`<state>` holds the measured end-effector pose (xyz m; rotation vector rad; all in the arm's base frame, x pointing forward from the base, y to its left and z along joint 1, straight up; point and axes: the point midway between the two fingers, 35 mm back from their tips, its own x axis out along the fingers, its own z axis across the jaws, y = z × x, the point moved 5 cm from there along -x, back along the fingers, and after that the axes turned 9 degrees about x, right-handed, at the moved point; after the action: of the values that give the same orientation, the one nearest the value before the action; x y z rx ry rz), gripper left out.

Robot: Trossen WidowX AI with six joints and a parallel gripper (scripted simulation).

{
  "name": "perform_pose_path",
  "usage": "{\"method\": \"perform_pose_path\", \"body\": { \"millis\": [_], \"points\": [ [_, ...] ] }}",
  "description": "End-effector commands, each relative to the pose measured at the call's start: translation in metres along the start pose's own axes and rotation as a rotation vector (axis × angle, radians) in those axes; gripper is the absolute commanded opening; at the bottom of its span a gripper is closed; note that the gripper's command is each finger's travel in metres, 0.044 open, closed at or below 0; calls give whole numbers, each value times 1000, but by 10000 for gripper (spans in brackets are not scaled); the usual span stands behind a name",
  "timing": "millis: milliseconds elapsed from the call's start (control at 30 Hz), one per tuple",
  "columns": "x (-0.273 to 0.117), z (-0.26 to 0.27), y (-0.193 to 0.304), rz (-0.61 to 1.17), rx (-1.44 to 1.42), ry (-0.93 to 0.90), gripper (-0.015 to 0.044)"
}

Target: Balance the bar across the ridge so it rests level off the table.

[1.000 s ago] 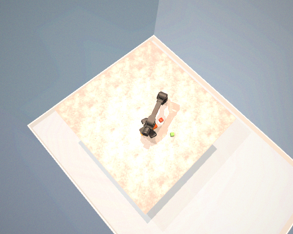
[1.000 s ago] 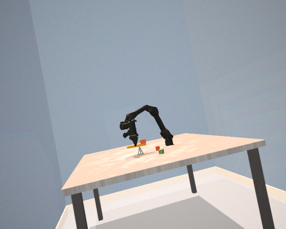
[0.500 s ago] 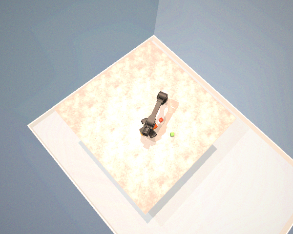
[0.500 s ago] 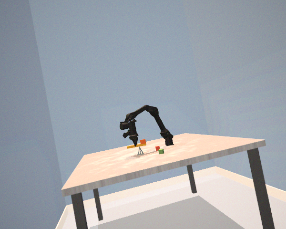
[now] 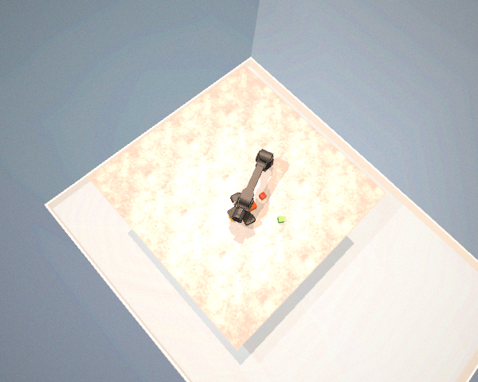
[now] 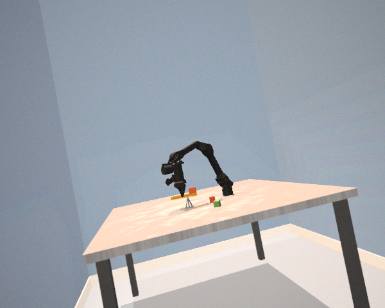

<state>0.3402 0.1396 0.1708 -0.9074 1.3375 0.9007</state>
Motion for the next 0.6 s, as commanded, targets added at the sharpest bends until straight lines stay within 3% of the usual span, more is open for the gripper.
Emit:
{"method": "perform_pose_path", "body": {
  "millis": [0,567],
  "points": [
    [0,0,0,0,0,0,170],
    [0,0,0,0,0,0,185]
  ]
}}
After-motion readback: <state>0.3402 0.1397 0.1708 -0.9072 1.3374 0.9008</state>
